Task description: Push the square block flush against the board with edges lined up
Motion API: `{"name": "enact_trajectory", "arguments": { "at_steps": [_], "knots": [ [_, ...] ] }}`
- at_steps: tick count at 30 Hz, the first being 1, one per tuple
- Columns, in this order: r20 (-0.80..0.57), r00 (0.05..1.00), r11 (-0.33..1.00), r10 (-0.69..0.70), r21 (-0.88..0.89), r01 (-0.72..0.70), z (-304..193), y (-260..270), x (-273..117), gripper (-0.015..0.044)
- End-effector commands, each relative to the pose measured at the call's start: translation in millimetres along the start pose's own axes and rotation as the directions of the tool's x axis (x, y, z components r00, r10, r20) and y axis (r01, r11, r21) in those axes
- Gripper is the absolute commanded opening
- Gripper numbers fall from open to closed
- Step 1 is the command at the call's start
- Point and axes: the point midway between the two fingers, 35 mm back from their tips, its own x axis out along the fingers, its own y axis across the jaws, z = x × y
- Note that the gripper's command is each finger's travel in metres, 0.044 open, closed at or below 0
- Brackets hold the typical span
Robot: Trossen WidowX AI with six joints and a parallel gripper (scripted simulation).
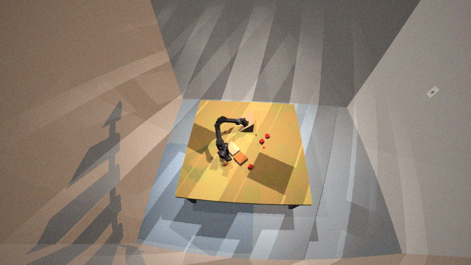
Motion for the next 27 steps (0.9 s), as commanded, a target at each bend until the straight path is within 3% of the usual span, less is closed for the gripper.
{"name": "enact_trajectory", "arguments": {
  "at_steps": [1,4,11,27],
  "knots": [
    [-0.003,1.000,1.000,0.001,-0.002,-0.001,-1.2,0.9,-11.8,0.0000],
    [-0.008,1.000,1.000,0.002,-0.009,-0.002,-1.2,0.2,-50.5,0.0000],
    [-0.010,1.000,0.999,0.017,-0.033,-0.017,-9.9,2.2,-54.2,0.0000],
    [-0.021,1.000,0.942,-0.004,-0.335,-0.003,-160.2,-91.3,-54.9,0.0000]
  ]
}}
